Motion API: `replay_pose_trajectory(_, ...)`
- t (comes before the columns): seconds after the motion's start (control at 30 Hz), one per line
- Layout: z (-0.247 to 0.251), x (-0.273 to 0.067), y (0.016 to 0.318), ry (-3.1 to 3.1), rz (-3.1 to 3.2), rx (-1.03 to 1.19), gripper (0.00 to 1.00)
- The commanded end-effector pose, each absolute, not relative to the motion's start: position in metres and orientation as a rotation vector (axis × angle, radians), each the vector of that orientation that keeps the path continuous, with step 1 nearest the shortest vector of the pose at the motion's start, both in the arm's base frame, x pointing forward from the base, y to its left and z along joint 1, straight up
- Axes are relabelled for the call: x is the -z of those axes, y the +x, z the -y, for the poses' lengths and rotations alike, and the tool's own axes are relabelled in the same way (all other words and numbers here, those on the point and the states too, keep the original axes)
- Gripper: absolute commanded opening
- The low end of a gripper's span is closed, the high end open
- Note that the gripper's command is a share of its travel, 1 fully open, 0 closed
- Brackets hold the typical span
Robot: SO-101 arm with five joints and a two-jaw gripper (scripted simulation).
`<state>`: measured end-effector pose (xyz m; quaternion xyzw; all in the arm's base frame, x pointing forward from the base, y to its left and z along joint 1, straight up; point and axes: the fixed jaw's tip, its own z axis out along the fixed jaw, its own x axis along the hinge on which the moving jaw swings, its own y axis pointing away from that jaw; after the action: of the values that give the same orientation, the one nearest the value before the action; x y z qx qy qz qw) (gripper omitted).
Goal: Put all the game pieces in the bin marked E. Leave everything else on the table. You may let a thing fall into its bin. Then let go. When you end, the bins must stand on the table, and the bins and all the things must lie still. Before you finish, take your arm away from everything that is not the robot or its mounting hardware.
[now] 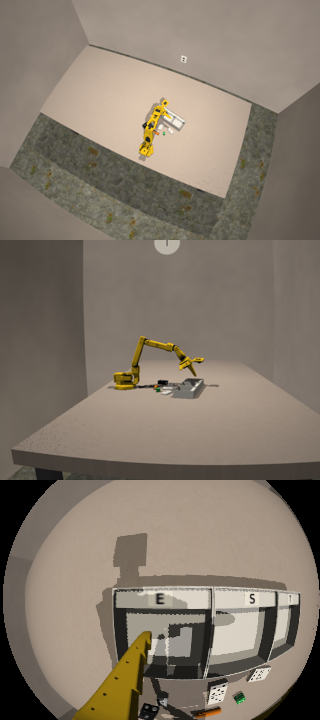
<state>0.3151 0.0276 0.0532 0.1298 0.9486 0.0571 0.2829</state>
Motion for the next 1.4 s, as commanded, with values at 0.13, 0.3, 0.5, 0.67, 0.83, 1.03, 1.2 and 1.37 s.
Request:
replay_pose_trajectory(0.13,-0.0302,-0.0732,0.3211,0.341,-2.461,-0.178,1.0)
replay_pose_trajectory(0.3,-0.0302,-0.0753,0.3207,0.337,-2.444,-0.181,1.0)
replay_pose_trajectory(0.5,-0.0302,-0.0753,0.3207,0.337,-2.444,-0.181,1.0)
replay_pose_trajectory(0.67,-0.0302,-0.0753,0.3207,0.337,-2.444,-0.181,1.0)
replay_pose_trajectory(0.83,-0.0302,-0.0753,0.3207,0.337,-2.444,-0.181,1.0)
replay_pose_trajectory(1.03,-0.0302,-0.0753,0.3207,0.337,-2.444,-0.181,1.0)
replay_pose_trajectory(1.2,-0.0302,-0.0753,0.3207,0.337,-2.444,-0.181,1.0)
replay_pose_trajectory(1.37,-0.0302,-0.0753,0.3207,0.337,-2.444,-0.181,1.0)
